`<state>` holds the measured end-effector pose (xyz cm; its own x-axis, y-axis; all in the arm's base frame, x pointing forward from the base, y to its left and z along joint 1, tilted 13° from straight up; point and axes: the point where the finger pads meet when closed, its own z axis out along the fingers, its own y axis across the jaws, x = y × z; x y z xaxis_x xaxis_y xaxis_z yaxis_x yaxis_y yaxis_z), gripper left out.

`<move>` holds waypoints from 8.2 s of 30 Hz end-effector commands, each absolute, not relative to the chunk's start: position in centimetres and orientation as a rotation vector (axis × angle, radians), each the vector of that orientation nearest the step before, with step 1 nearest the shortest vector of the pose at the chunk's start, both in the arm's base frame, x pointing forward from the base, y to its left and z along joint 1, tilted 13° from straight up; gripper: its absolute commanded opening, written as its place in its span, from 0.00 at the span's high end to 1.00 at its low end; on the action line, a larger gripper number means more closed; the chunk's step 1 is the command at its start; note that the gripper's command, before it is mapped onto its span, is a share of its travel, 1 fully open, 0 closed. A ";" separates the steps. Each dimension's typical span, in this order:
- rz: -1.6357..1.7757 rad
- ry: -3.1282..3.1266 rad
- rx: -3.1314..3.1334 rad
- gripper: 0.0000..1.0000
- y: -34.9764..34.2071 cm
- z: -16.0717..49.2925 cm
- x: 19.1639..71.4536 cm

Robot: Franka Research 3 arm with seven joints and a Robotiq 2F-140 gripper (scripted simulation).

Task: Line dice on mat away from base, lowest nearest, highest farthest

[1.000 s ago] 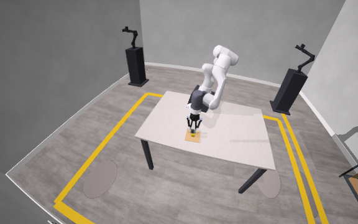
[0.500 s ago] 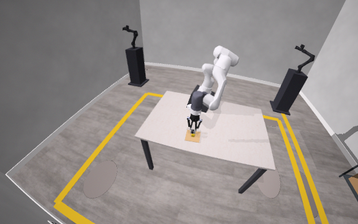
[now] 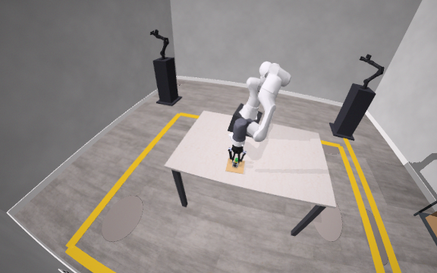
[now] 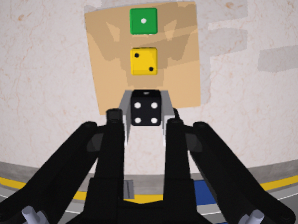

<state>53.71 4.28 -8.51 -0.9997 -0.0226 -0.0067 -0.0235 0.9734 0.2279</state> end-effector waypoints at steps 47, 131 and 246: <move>0.352 3.102 -0.057 0.84 4.9 -12.3 54.2; 0.352 3.102 -0.062 0.84 5.0 -12.7 54.2; 0.352 3.102 -0.062 0.00 1.9 0.7 54.0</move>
